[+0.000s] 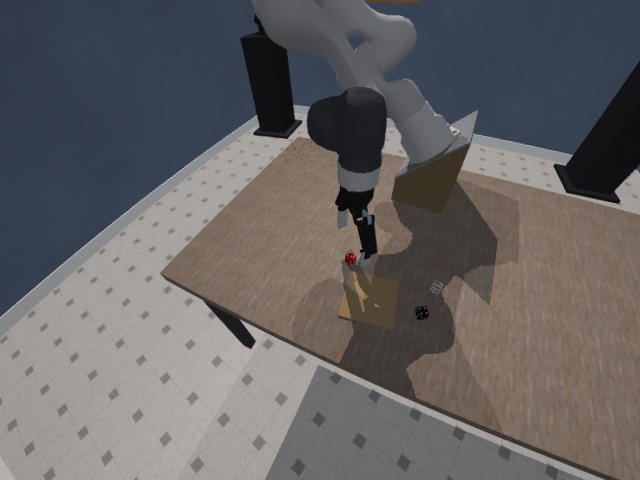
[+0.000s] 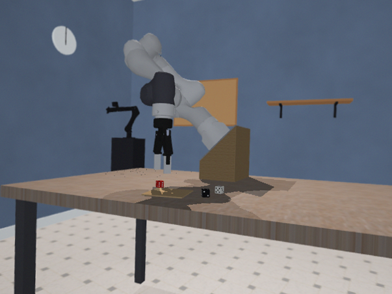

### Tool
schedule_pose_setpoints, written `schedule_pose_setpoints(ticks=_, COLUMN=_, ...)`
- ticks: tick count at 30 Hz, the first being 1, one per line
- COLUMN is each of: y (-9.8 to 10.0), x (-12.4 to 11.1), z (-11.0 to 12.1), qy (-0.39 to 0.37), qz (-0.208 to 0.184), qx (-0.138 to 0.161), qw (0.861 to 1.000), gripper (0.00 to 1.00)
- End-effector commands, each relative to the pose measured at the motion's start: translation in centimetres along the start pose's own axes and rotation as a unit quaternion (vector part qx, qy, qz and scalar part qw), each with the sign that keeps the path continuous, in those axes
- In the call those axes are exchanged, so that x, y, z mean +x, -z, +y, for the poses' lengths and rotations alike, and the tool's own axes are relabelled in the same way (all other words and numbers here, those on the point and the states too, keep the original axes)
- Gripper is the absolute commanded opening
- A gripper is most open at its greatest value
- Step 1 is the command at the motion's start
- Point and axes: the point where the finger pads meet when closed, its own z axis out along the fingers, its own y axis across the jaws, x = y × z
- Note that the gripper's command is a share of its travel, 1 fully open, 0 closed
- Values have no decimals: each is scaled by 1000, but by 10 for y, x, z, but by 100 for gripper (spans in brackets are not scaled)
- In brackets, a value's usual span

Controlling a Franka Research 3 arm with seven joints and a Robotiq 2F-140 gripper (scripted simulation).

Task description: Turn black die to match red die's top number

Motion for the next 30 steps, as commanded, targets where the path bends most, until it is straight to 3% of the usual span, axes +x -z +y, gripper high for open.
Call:
schedule_pose_setpoints(ticks=1, y=0, x=-1, z=0, qy=-2, qz=-1, qx=-1, qw=1000, gripper=100)
schedule_pose_setpoints(ticks=21, y=0, x=0, z=1, qy=-2, qz=-1, qx=-1, qw=1000, gripper=100)
schedule_pose_setpoints(ticks=30, y=0, x=11, z=27, qy=-2, qz=-1, qx=-1, qw=1000, gripper=100)
